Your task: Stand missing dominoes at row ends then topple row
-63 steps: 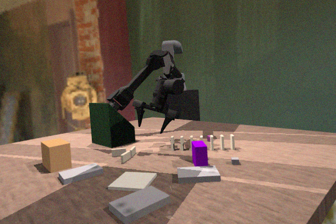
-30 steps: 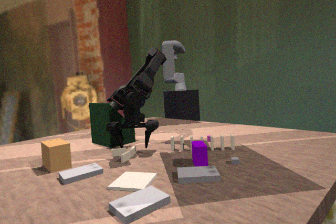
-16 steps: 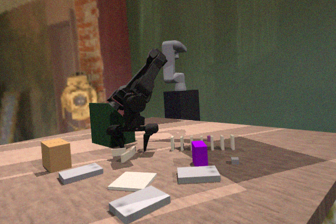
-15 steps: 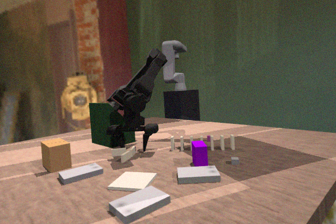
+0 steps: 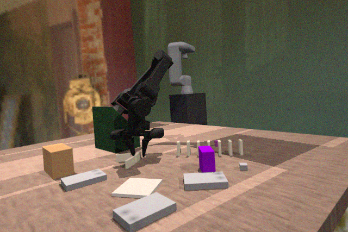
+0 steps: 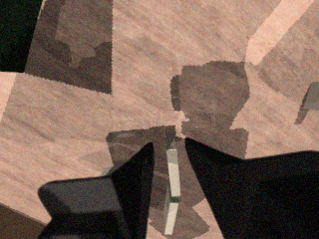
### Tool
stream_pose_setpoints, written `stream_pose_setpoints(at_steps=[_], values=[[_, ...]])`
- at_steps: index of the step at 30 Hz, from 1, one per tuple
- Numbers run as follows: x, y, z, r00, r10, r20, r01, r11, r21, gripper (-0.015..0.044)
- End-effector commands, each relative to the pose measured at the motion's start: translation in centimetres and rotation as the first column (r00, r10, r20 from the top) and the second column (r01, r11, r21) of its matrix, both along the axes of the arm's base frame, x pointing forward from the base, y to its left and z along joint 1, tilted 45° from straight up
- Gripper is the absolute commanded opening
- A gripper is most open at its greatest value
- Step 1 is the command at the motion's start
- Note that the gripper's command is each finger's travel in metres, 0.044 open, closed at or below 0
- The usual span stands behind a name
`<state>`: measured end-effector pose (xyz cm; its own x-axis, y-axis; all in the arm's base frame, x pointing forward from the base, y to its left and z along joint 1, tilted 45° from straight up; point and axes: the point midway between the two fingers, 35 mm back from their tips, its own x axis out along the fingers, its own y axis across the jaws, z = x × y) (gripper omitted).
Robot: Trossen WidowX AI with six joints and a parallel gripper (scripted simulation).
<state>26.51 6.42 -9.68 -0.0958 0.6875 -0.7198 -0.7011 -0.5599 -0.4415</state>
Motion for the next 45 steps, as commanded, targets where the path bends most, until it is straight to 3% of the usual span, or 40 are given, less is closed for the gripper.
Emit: stream_pose_setpoints(at_steps=[1, 16, 21, 33, 42, 45], values=[[0.0, 0.1, 0.0, 1.000, -0.004, -0.001, 0.004, 1.000, 0.005, 0.0124], [0.0, 0.1, 0.0, 1.000, -0.004, -0.001, 0.004, 1.000, 0.005, 0.0024], [0.0, -0.1, 0.2, 1.000, -0.004, -0.001, 0.005, 1.000, 0.005, 0.0021], [1.1, -11.0, 10.4, 1.000, -0.005, -0.001, 0.005, 1.000, -0.003, 0.0021], [1.1, -11.2, 10.8, 1.000, -0.014, -0.011, 0.014, 1.000, -0.005, 0.0021], [1.6, -10.3, 11.8, 0.979, -0.151, -0.135, 0.147, 0.988, -0.040, 0.0021]])
